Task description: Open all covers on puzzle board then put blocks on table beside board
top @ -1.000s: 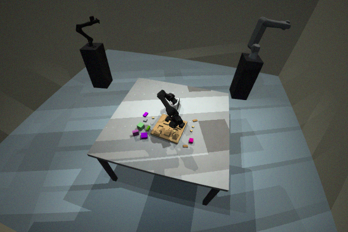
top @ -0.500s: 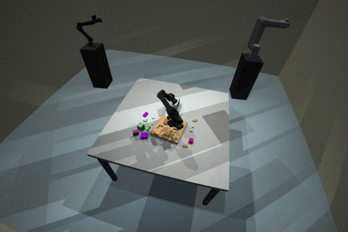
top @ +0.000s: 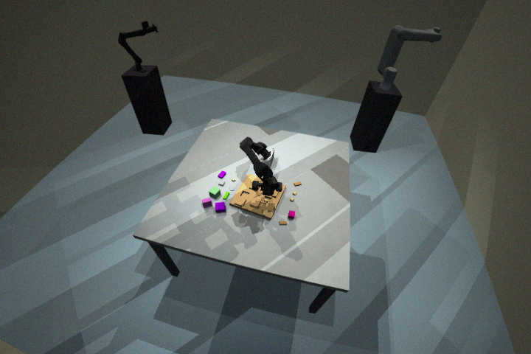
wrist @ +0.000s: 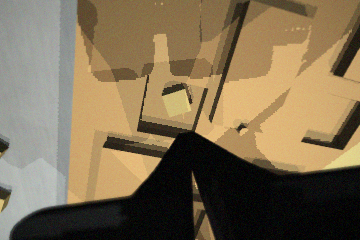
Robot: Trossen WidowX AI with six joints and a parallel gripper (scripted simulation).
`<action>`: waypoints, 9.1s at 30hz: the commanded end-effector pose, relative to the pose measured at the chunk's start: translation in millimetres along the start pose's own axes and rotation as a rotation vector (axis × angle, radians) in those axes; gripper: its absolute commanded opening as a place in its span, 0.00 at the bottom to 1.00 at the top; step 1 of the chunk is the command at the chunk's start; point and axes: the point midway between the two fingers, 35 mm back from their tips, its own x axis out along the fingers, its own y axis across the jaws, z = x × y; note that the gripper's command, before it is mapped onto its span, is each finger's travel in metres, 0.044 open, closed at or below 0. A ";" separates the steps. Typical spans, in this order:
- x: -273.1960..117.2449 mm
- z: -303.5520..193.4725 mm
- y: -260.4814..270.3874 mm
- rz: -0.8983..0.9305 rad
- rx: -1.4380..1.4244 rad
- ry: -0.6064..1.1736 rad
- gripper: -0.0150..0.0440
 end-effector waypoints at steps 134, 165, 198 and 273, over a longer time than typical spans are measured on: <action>34.9 -6.1 4.7 0.003 0.152 0.003 0.50; 46.1 -4.9 4.8 0.003 0.152 0.002 0.50; 66.1 -4.9 4.8 0.007 0.158 0.004 0.47; -32.2 -11.8 -15.0 0.009 0.150 0.003 0.39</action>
